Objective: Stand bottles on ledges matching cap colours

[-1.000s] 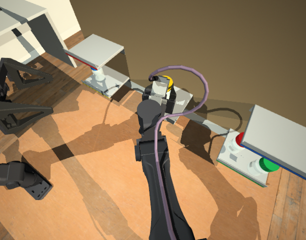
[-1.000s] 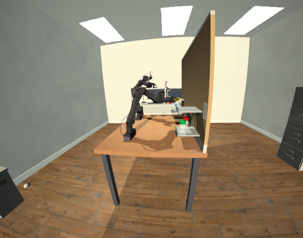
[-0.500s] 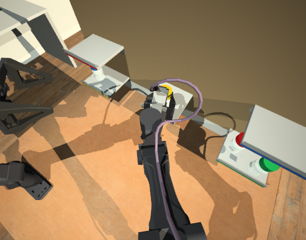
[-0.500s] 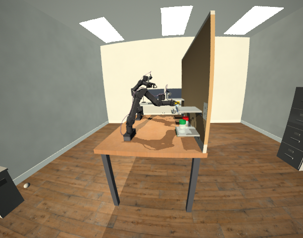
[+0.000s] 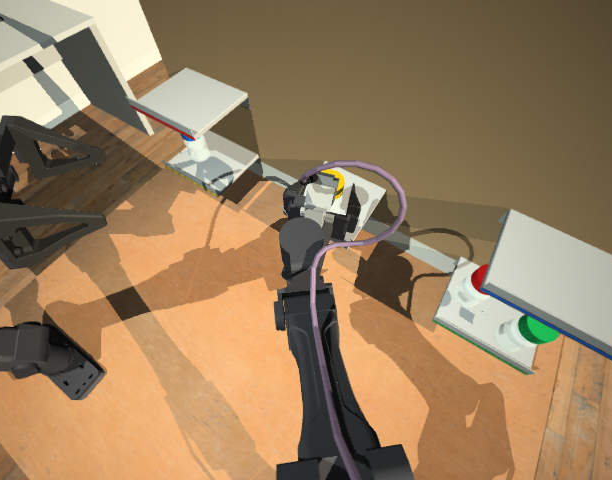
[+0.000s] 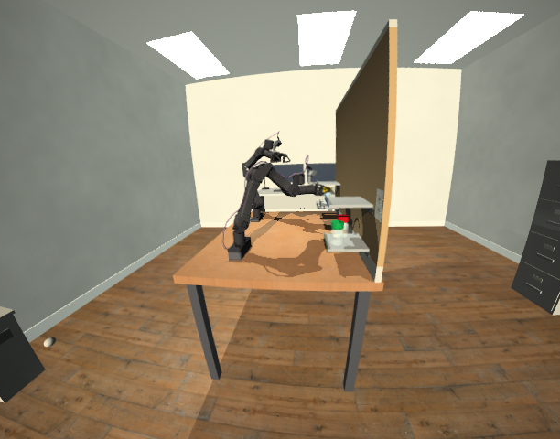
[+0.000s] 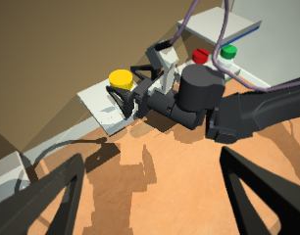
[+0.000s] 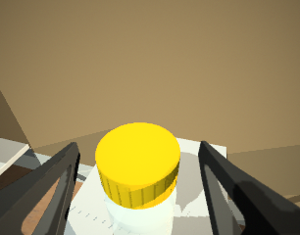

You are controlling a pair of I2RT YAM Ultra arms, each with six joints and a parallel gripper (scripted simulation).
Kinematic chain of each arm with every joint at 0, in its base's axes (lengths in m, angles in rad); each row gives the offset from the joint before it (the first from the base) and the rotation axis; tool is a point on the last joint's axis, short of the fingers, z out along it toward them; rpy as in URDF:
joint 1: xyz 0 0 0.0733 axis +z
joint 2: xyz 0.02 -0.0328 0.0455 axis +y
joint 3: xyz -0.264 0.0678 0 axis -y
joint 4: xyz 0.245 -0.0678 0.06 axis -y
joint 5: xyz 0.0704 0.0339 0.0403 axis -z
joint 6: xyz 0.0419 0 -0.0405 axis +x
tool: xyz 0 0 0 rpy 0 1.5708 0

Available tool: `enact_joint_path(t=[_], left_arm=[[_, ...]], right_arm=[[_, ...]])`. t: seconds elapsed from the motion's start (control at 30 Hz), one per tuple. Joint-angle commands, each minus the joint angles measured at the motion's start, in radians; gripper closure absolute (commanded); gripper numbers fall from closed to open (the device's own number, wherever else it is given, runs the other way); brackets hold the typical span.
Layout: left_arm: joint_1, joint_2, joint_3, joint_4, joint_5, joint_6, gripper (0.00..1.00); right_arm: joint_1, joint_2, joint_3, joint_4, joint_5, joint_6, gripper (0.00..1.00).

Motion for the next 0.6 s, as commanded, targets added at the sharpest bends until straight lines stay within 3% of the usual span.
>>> enact_joint_path(t=[0.0,0.43,0.57], left_arm=[[-0.005,-0.003,0.017,-0.016,-0.007,-0.003,0.00],[-0.005,-0.003,0.017,-0.016,-0.007,-0.003,0.00],[-0.005,-0.003,0.017,-0.016,-0.007,-0.003,0.00]], right_arm=[[0.008,-0.045,-0.032,0.033,-0.001,-0.010,0.11],[0.038,-0.109,-0.125,0.061,0.037,-0.014,0.11],[0.075,-0.198,-0.247,0.092,0.073,-0.014,0.11]])
